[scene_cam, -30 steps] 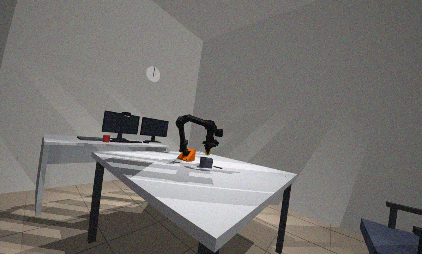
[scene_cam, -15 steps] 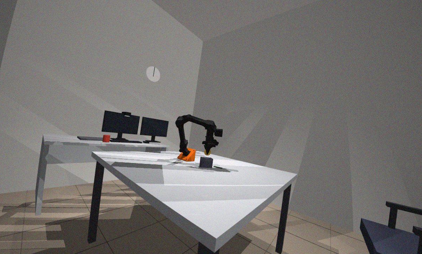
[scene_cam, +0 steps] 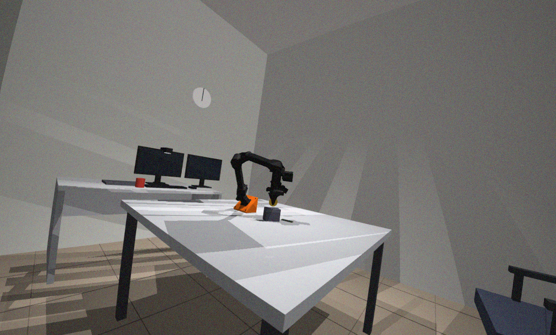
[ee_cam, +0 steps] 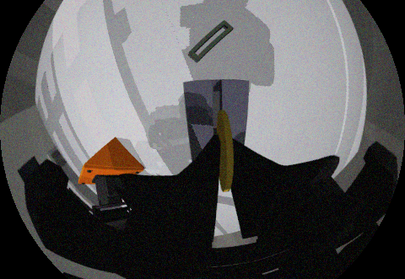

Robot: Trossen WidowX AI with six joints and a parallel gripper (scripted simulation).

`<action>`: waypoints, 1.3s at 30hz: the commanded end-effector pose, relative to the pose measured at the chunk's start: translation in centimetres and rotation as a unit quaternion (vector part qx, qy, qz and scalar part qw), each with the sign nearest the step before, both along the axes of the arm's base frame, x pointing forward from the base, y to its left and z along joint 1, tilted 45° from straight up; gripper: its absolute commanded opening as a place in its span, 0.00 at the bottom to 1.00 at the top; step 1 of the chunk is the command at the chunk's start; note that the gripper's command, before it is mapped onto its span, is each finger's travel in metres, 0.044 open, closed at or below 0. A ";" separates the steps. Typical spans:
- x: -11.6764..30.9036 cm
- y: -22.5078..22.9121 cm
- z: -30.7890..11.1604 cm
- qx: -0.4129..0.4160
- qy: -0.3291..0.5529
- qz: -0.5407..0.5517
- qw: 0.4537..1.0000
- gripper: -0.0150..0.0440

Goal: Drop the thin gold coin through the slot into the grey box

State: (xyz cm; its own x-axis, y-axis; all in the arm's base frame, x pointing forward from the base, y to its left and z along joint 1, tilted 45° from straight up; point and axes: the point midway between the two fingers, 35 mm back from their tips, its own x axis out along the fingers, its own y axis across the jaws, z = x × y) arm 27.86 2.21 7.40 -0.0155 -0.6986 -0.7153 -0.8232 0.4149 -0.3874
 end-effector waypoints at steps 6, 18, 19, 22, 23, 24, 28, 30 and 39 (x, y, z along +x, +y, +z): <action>0.0 -0.4 -0.4 -0.002 0.000 0.002 1.000 0.25; 0.0 -0.6 -0.6 0.000 0.000 0.000 1.000 0.43; 0.0 -0.6 -0.6 0.000 0.000 0.000 1.000 0.48; 0.0 -0.6 -0.6 0.000 0.000 0.000 1.000 0.53; 0.0 -0.6 -0.6 0.000 0.000 0.000 1.000 0.53; 0.0 -0.6 -0.6 0.000 0.000 0.000 1.000 0.53; 0.0 -0.6 -0.6 0.000 0.000 0.000 1.000 0.53; 0.0 -0.5 -0.5 0.000 0.000 0.000 1.000 0.57; -0.1 2.1 2.2 -0.001 0.002 0.000 1.000 0.97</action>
